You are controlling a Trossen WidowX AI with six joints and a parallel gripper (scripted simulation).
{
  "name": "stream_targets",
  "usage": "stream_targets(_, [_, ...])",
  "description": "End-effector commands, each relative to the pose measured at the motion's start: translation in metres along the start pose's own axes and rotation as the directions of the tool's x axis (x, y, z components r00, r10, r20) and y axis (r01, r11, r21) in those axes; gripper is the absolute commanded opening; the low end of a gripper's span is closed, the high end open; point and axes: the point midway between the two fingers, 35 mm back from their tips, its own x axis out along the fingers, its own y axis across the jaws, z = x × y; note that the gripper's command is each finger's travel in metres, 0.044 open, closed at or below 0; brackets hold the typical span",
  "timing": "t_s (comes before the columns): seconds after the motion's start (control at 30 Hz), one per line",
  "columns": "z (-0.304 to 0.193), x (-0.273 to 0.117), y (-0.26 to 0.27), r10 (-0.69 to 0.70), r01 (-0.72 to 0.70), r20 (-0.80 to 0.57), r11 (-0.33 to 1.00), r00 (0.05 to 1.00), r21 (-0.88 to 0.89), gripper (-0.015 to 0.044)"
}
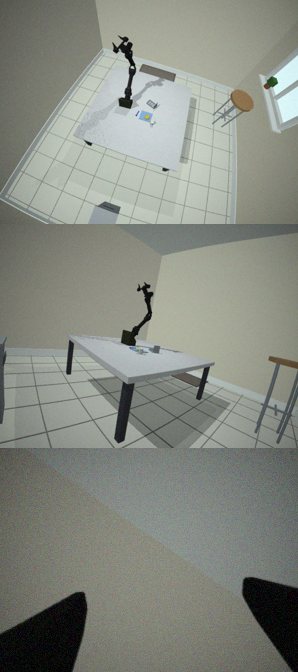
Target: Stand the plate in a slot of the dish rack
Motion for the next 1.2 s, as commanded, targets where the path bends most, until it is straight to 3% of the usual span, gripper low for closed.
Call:
stream_targets(0.0, [0.036,0.001,0.019,0.048,-0.051,0.094,0.998,0.994,0.029,0.04])
stream_targets(0.63, [0.199,-0.036,0.088,0.241,-0.316,0.498,0.946,0.833,0.07,0.04])
stream_targets(0.9, [0.261,-0.071,0.112,0.312,-0.431,0.635,0.902,0.706,0.036,0.04])
stream_targets(1.17, [0.324,-0.121,0.15,0.421,-0.596,0.747,0.802,0.515,-0.041,0.04])
